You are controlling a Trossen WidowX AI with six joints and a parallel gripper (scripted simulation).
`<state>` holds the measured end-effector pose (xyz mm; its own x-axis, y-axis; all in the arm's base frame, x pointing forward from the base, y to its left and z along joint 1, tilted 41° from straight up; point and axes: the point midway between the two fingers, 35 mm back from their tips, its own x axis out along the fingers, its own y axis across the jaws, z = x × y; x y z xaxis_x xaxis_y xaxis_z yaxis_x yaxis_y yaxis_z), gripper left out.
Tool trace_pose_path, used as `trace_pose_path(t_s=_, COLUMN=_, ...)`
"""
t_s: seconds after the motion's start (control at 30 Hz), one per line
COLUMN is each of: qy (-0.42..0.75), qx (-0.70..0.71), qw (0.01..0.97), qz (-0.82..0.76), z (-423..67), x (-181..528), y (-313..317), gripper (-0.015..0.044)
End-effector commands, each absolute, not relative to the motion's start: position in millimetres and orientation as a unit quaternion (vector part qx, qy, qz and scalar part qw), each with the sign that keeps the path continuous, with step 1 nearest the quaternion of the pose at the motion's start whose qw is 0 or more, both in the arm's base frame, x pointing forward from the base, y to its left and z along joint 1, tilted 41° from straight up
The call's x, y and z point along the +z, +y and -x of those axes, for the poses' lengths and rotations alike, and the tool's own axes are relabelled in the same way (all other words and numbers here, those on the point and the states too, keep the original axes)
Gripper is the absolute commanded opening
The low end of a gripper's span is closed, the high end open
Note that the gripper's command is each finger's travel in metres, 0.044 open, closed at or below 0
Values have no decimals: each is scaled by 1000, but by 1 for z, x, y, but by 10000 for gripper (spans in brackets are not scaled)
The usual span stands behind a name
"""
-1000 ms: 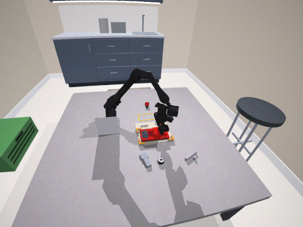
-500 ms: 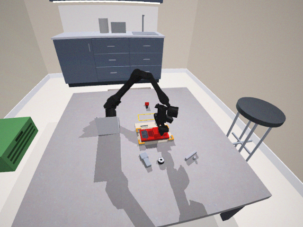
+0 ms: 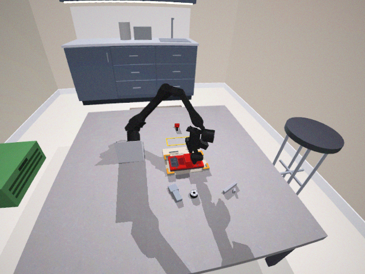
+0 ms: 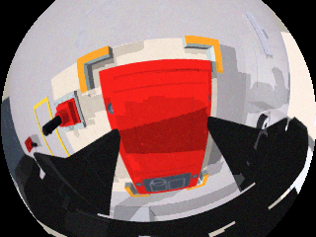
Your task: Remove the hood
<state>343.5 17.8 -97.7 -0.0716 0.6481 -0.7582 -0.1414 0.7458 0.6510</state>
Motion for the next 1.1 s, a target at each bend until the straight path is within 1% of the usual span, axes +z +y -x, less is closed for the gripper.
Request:
trace_pose_path(t_s=0.0, qy=667, qx=302, qw=655, qz=-190, z=-344, x=-98, y=18, gripper=355)
trace_pose_path(t_s=0.3, qy=667, qx=302, qw=655, qz=-190, z=-344, x=-98, y=18, gripper=295)
trace_pose_path(t_s=0.67, qy=667, qx=302, qw=655, qz=-190, z=-344, x=-93, y=14, gripper=6)
trace_pose_path(t_s=1.07, qy=667, qx=302, qw=655, qz=-190, z=-345, x=-88, y=9, gripper=0)
